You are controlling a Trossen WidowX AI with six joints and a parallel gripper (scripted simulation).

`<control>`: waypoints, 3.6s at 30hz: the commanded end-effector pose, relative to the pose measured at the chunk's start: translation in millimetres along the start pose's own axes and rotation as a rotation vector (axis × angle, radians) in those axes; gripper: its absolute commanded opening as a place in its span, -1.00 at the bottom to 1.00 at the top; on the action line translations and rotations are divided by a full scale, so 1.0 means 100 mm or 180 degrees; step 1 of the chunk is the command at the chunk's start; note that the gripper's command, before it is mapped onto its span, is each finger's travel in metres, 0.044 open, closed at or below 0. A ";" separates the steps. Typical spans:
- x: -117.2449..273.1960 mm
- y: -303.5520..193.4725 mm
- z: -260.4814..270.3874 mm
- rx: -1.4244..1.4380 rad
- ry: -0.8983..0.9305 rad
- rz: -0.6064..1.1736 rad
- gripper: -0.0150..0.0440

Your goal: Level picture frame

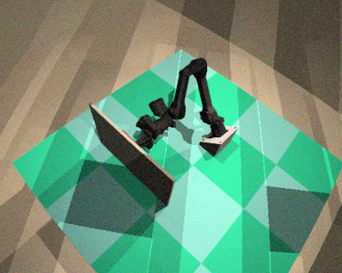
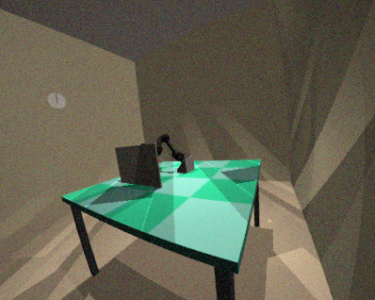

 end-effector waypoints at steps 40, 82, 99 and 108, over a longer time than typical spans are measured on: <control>0.00 -0.02 0.09 0.0001 -0.0012 -0.0002 -0.49; 0.00 -0.03 0.11 0.0001 -0.0012 -0.0002 -0.49; 0.00 -0.03 0.10 0.0001 -0.0012 -0.0002 -0.49; 0.00 -0.03 0.10 0.0001 -0.0012 -0.0002 -0.49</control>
Point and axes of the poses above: the point midway between the two fingers, 35 mm back from their tips, its own x axis back along the fingers, its own z axis across the jaws, y = z × x, the point moved 3 cm from there along x, back along the fingers, and after that the axes turned 14 degrees about -x, right-handed, at the moved point
